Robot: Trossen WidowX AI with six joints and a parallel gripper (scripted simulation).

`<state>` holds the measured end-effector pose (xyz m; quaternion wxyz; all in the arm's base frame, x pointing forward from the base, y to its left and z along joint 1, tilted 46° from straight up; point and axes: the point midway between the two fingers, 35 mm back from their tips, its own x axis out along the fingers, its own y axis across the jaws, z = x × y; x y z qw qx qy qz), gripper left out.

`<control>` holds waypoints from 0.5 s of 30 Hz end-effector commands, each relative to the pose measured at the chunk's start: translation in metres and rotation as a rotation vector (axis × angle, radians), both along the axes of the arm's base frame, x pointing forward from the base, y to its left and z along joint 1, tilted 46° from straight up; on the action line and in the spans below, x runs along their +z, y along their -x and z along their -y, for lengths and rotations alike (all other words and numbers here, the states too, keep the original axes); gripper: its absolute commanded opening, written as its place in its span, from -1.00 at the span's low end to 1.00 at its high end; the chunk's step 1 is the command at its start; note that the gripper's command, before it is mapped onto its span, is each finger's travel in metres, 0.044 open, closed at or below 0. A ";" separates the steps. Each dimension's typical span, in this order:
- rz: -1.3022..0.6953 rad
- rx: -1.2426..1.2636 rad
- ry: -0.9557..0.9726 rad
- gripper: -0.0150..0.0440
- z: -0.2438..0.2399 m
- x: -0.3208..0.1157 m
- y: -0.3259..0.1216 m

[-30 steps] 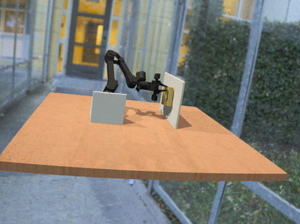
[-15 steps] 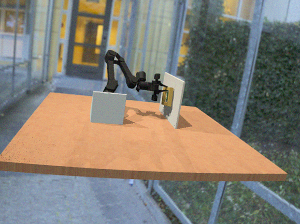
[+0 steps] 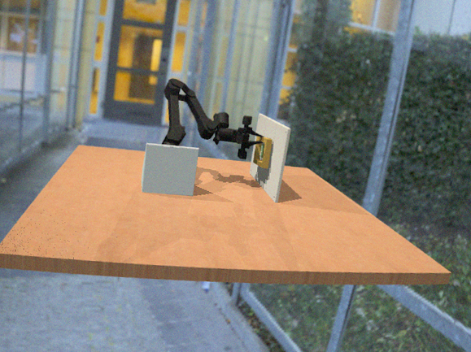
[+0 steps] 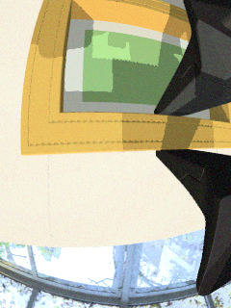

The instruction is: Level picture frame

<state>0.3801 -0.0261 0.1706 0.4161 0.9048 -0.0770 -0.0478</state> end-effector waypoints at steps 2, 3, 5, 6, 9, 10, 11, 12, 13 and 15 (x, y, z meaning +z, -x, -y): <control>0.007 0.000 -0.028 -0.49 0.000 0.000 0.000; 0.009 -0.001 -0.038 -0.49 0.000 0.000 0.000; 0.010 -0.001 -0.043 -0.49 0.000 0.000 0.000; 0.011 -0.001 -0.048 -0.49 0.000 0.000 0.000; 0.014 -0.001 -0.064 -0.49 0.000 -0.001 0.000; 0.015 -0.001 -0.069 -0.49 0.000 -0.001 0.000; 0.015 -0.001 -0.069 -0.49 0.000 -0.001 0.000; 0.016 -0.001 -0.077 -0.49 0.000 -0.001 0.000; 0.018 -0.001 -0.084 -0.49 0.000 -0.001 0.000; 0.020 -0.001 -0.095 -0.49 0.000 -0.001 0.000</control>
